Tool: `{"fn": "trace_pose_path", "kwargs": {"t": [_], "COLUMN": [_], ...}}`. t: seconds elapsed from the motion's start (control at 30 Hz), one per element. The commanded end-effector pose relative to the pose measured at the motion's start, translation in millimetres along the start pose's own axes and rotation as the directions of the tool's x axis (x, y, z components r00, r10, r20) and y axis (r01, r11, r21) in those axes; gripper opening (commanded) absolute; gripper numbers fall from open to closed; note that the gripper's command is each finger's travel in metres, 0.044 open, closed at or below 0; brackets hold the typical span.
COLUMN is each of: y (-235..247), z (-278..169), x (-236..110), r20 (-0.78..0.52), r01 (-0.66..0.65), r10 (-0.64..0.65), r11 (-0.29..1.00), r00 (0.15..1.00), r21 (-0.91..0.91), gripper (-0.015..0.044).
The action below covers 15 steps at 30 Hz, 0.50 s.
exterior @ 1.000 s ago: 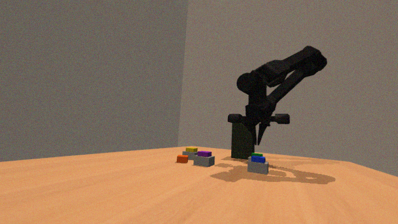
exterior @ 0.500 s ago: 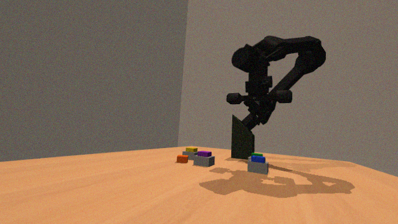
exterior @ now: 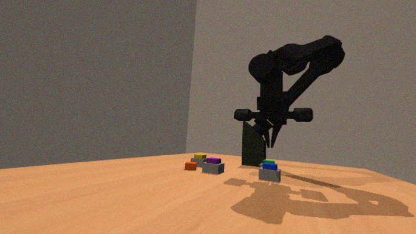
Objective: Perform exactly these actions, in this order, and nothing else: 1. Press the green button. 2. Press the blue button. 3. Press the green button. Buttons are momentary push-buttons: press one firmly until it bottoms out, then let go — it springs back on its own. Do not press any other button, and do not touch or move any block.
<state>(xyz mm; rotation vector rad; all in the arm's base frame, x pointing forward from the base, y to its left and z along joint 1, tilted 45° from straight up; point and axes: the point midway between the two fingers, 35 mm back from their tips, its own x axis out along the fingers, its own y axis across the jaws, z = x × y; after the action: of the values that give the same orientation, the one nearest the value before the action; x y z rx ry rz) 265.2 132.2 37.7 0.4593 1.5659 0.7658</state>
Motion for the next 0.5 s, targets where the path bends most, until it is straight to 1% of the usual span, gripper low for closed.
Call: {"fn": "trace_pose_path", "kwargs": {"t": [0.0,0.47], "y": [-1,-1], "z": [-3,-3], "x": [15,34], "r20": [-0.004,-0.004], "r01": [-0.006,-0.007], "r10": [0.006,0.007], "r11": [1.000,1.000], "r00": [1.000,1.000], "r21": [0.015,0.015], "gripper": [0.0020,0.0020]}}
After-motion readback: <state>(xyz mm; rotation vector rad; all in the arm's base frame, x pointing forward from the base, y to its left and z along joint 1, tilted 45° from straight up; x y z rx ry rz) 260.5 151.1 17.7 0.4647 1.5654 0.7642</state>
